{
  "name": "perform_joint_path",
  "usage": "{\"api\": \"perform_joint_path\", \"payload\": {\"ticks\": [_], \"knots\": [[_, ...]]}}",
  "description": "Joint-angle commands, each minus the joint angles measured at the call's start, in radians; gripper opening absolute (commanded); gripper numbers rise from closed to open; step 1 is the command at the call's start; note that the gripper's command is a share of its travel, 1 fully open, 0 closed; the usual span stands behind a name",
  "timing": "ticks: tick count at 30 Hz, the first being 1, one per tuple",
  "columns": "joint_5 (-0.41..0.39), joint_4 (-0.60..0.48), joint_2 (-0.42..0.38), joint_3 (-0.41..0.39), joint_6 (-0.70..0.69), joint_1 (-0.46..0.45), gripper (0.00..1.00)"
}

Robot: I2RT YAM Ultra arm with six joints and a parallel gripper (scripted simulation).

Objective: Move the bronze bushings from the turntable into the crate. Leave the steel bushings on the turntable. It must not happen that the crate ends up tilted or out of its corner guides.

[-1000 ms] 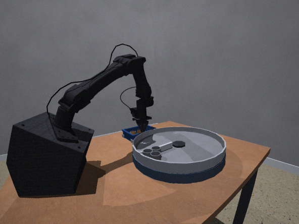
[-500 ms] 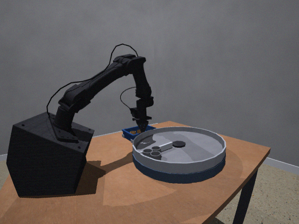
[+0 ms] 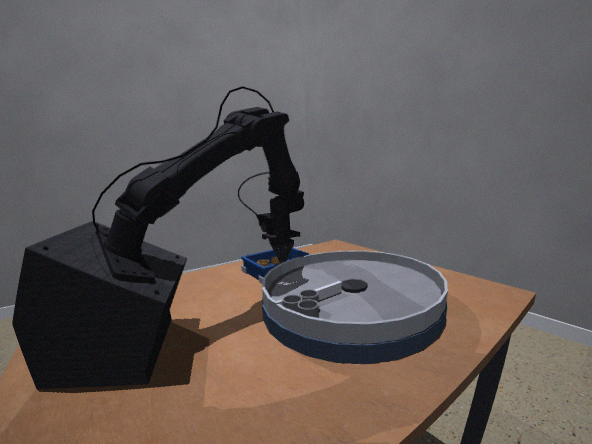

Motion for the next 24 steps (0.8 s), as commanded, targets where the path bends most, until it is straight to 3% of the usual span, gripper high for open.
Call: {"api": "perform_joint_path", "payload": {"ticks": [1, 19, 24], "knots": [[-0.015, 0.002, -0.031, 0.025, -0.009, 0.012, 0.00], [-0.015, -0.002, 0.006, 0.035, -0.012, 0.005, 0.00], [-0.015, 0.000, -0.022, 0.036, -0.013, 0.004, 0.00]]}}
